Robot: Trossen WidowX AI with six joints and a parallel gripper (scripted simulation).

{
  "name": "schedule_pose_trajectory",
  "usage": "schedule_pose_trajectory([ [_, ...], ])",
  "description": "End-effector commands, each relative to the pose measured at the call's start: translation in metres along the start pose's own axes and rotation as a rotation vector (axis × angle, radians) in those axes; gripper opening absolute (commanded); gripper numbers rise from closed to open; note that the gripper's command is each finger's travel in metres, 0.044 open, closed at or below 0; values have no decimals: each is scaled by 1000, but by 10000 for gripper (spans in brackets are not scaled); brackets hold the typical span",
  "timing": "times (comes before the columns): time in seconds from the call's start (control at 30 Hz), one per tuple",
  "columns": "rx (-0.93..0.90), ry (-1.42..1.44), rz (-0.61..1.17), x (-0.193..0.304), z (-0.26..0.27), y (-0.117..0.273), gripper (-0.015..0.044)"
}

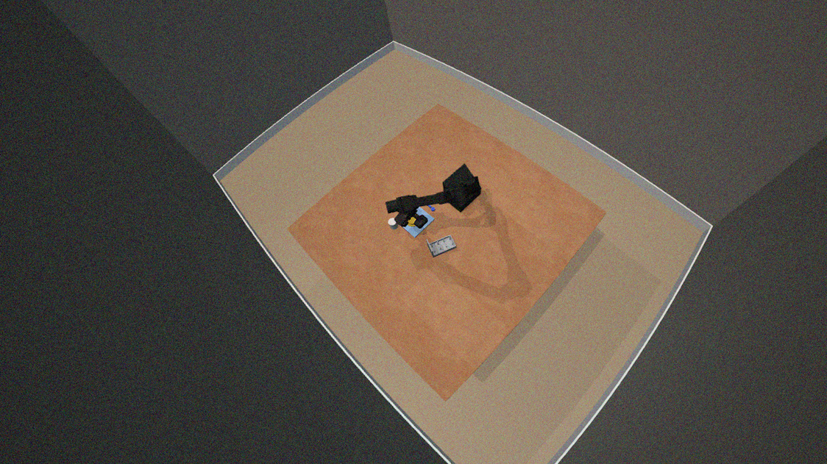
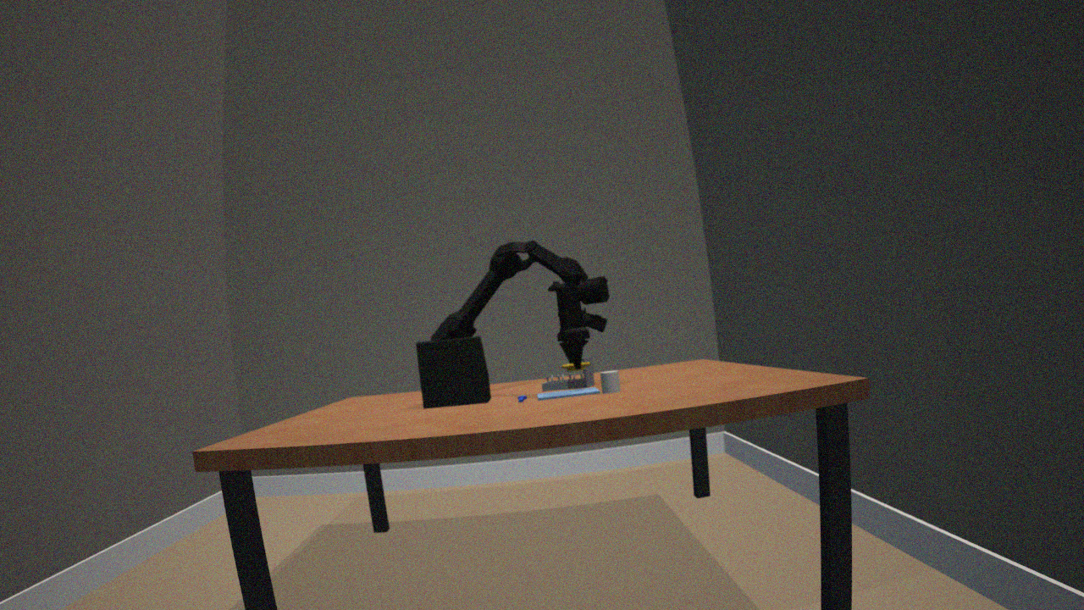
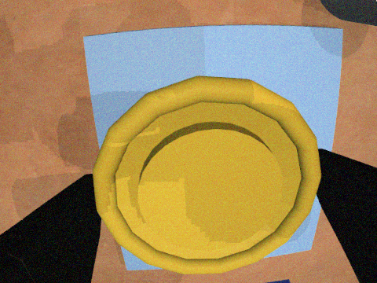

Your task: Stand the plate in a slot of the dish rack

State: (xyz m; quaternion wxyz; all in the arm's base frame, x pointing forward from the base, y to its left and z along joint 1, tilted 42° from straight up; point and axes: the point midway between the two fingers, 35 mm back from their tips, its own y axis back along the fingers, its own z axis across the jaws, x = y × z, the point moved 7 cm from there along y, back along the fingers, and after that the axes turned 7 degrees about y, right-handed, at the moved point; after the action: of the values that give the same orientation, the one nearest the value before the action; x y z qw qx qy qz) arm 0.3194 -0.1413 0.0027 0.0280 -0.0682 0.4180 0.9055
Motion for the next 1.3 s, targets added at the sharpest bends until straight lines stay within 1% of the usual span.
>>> schedule_pose_trajectory([
  [0.0,8,6,0,-3,-2,23,0],
  [0.7,-1,1,9,-5,-4,113,0],
  [0.9,-2,-5,9,-6,-3,119,0],
  [1.27,4,-364,10,-8,47,126,0],
])
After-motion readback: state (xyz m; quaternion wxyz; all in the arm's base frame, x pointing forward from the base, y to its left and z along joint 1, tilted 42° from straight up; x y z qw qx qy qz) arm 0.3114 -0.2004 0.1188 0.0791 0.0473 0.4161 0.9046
